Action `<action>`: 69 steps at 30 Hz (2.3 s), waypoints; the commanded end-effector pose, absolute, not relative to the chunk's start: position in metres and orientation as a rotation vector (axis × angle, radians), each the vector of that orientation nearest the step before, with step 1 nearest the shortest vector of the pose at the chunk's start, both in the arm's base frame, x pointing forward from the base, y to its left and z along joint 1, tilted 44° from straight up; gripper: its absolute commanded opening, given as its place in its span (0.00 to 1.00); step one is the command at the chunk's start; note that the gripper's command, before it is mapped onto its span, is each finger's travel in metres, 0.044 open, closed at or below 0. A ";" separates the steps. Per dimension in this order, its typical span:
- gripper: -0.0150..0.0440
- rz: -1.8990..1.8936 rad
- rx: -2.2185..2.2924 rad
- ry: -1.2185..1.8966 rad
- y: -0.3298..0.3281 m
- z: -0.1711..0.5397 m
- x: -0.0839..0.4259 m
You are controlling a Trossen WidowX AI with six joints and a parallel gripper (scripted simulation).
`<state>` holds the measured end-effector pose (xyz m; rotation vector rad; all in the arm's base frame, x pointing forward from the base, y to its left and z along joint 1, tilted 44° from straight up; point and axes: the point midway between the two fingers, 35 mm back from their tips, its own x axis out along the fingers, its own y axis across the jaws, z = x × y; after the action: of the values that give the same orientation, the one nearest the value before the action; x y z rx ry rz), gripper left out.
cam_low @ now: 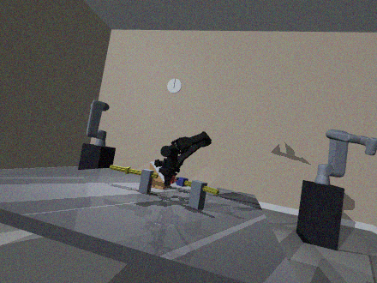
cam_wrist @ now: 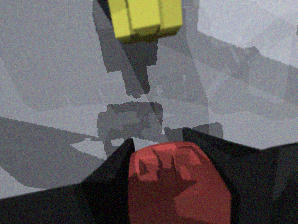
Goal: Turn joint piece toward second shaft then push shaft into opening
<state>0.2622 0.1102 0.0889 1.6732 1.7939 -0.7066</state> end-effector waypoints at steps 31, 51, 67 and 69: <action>1.00 -0.837 1.555 1.665 0.094 0.113 0.263; 1.00 -0.379 1.298 1.682 0.057 0.146 0.271; 1.00 0.111 0.962 1.567 0.014 0.187 0.269; 1.00 0.167 0.918 1.544 0.008 0.192 0.269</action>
<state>0.2692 0.0156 0.1835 0.9801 1.5792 0.0787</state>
